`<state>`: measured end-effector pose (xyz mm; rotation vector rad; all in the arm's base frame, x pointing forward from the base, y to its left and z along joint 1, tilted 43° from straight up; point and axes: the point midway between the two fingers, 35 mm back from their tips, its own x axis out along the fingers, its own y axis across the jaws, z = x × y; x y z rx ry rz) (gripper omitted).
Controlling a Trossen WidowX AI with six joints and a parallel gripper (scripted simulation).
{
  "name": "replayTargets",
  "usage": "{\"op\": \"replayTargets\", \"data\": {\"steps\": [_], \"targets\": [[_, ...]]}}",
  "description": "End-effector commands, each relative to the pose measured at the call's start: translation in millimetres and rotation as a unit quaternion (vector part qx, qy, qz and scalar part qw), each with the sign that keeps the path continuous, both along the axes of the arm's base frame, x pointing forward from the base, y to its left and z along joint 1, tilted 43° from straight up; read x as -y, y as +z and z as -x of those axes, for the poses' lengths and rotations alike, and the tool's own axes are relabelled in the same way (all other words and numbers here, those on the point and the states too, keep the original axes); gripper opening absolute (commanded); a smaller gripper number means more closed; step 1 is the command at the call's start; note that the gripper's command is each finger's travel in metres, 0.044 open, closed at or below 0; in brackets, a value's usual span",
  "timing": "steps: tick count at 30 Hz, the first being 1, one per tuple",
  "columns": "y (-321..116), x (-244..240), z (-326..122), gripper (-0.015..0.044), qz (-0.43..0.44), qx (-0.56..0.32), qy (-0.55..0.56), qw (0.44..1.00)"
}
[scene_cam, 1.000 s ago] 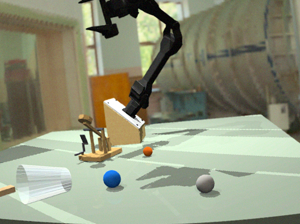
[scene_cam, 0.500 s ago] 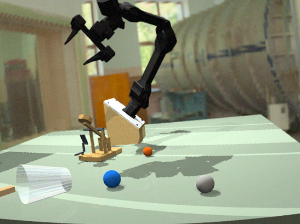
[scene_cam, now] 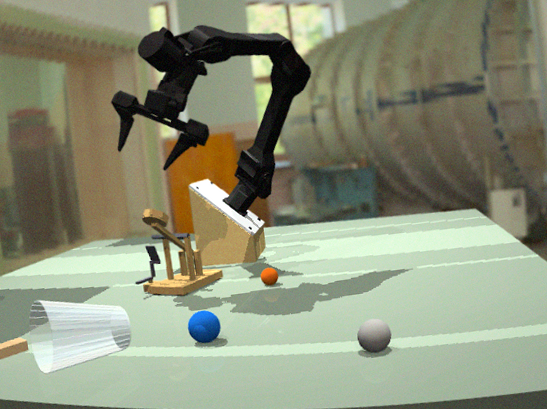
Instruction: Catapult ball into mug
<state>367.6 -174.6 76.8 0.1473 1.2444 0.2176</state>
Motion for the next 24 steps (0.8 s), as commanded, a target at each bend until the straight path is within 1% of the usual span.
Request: {"op": "replayTargets", "data": {"steps": [1, 10, 18, 24], "targets": [[-19.7, -18.2, 8.6, 0.044, -0.062, -0.042, -0.022, 0.997], [-50.0, -52.0, 26.5, 0.044, -0.167, -0.128, -0.065, 0.975], [-69.1, -79.8, 40.4, 0.044, -0.251, -0.209, -0.11, 0.939], [-71.9, -84.6, 42.7, 0.044, -0.265, -0.224, -0.118, 0.93]]}}
